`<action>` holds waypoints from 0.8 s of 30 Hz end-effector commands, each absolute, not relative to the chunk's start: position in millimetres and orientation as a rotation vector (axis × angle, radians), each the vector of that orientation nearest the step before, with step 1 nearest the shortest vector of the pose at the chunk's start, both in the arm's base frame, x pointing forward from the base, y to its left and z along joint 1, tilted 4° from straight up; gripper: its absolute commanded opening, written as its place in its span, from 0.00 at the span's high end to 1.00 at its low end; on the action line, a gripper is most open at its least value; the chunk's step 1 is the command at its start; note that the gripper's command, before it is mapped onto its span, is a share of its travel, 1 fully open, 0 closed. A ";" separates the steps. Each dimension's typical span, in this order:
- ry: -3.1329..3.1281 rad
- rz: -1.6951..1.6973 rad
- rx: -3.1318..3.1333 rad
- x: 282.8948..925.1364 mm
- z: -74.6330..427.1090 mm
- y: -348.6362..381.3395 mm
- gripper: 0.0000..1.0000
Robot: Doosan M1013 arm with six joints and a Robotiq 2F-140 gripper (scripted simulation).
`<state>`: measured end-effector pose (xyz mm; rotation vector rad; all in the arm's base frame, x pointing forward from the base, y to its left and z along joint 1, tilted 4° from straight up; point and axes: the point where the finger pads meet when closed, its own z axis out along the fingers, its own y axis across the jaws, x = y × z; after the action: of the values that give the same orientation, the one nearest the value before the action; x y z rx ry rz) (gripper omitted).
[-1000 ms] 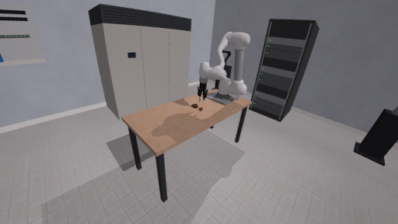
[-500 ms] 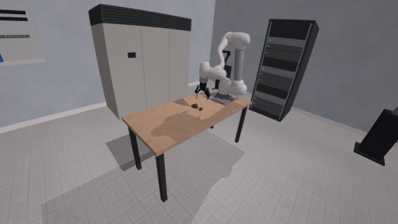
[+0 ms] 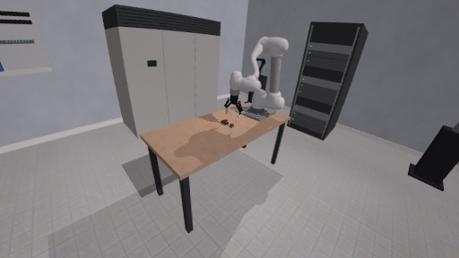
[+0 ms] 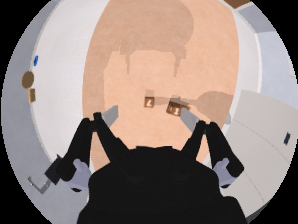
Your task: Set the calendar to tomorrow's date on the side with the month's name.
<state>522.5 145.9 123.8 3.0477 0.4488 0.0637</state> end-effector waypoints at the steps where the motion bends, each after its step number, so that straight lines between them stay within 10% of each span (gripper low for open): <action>1: 0.551 0.061 3.030 522.5 123.6 145.9 0.00; 24: 1.634 0.021 2.599 522.5 121.6 145.8 0.00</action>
<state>522.5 145.9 121.8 2.6852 1.4625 0.0249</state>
